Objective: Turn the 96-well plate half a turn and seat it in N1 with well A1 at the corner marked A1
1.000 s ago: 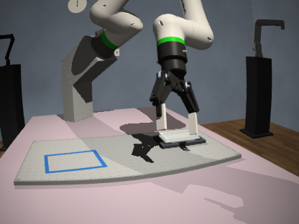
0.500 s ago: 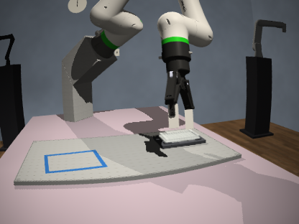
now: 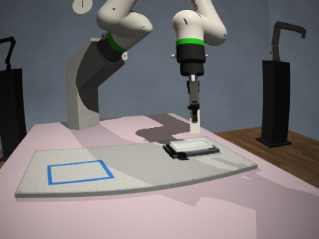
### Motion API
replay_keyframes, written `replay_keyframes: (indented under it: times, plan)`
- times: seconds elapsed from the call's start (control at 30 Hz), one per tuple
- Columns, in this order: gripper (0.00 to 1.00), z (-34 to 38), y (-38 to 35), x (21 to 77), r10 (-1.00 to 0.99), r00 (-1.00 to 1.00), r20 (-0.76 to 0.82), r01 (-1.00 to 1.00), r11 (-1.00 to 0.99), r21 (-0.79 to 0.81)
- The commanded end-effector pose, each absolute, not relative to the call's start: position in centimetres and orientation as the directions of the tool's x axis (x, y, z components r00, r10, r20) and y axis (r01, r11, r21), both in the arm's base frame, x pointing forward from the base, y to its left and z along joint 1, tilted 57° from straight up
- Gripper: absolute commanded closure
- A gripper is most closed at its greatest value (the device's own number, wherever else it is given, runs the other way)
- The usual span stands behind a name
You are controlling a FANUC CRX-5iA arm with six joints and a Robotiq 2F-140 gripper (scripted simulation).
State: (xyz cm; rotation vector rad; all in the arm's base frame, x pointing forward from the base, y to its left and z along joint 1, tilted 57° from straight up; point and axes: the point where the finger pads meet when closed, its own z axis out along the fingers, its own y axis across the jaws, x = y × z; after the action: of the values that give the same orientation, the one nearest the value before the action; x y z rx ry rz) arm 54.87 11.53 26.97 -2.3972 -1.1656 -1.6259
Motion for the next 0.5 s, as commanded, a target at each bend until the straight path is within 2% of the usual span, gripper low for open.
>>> replay_keyframes:
  times: [0.0,0.37,0.47]
  plan:
    - [0.00,26.7,12.1,53.9,0.601,0.123,0.790,0.643,-0.655,0.398]
    - [0.00,25.2,14.2,49.6,0.761,-0.062,0.645,0.742,-0.397,0.540]
    - [0.00,25.2,14.2,49.6,0.761,-0.062,0.645,0.742,-0.397,0.540]
